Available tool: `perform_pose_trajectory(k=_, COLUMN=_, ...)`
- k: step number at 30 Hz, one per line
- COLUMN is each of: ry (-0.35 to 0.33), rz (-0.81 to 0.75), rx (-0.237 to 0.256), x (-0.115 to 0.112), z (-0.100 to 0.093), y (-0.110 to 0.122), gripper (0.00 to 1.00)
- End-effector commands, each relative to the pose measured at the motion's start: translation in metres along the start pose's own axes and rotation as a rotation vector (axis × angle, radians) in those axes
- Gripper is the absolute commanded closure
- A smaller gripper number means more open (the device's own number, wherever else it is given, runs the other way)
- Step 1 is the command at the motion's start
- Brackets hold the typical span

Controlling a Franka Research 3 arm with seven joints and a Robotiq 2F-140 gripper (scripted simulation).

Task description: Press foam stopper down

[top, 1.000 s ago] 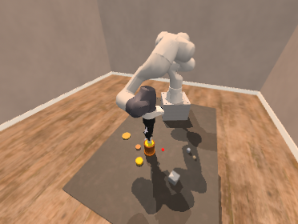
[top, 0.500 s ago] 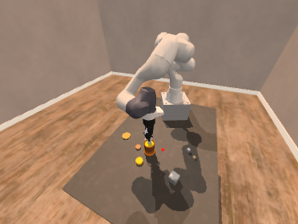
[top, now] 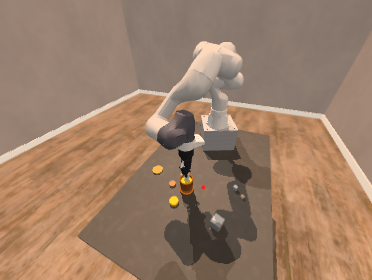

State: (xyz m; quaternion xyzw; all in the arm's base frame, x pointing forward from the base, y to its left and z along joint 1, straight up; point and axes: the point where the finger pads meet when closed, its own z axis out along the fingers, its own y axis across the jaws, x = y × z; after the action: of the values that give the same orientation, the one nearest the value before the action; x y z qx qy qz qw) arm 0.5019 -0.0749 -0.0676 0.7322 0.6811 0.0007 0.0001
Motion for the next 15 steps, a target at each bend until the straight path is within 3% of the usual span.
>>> perform_pose_trajectory(k=1, ry=-0.002, rz=-0.005, rx=0.001, x=-0.0015, z=0.0058, y=-0.001, gripper=1.0)
perform_pose_trajectory(k=15, ry=-0.002, rz=-0.005, rx=0.001, x=-0.0015, z=0.0094, y=-0.0013, gripper=1.0)
